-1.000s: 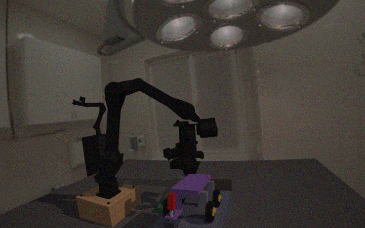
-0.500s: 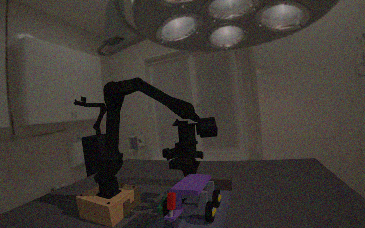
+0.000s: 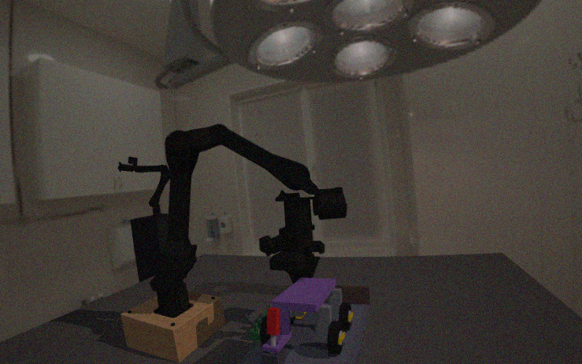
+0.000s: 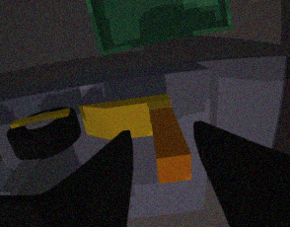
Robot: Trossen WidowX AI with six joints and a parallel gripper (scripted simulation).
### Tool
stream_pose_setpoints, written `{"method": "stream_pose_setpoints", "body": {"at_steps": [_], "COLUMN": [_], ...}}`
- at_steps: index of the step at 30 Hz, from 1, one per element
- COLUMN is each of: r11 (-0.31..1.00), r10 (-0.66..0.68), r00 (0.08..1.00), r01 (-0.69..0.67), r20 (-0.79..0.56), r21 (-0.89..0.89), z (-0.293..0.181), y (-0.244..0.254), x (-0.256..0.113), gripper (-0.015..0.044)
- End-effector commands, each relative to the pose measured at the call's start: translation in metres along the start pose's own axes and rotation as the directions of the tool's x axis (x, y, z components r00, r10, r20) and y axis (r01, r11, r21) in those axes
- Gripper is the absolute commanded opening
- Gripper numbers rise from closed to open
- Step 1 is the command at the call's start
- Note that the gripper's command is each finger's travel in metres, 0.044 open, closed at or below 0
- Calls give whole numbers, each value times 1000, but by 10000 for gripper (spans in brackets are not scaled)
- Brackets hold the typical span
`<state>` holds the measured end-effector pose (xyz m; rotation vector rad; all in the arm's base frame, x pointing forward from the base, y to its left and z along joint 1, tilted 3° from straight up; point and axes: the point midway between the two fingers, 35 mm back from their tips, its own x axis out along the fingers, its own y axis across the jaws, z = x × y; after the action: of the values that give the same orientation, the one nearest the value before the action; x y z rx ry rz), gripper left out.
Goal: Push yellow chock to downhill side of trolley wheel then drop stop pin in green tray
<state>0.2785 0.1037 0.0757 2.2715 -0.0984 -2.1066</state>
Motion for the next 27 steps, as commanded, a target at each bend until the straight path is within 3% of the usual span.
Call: {"method": "stream_pose_setpoints", "body": {"at_steps": [1,18,22,26,27], "r11": [1000,1000,1000,996,991], "r10": [3,7,5,-1,-3], "r00": [1000,1000,1000,1000,1000], "r01": [-3,-7,-5,2,7], "r20": [1,3,8,-16,-30], "r21": [2,2,0,86,131], "z": [0,-1,1,-6,-9], "y": [0,-1,-1,7,12], "x": [-6,-60,-52,-57,-59], "gripper": [190,190,295,190,190]}}
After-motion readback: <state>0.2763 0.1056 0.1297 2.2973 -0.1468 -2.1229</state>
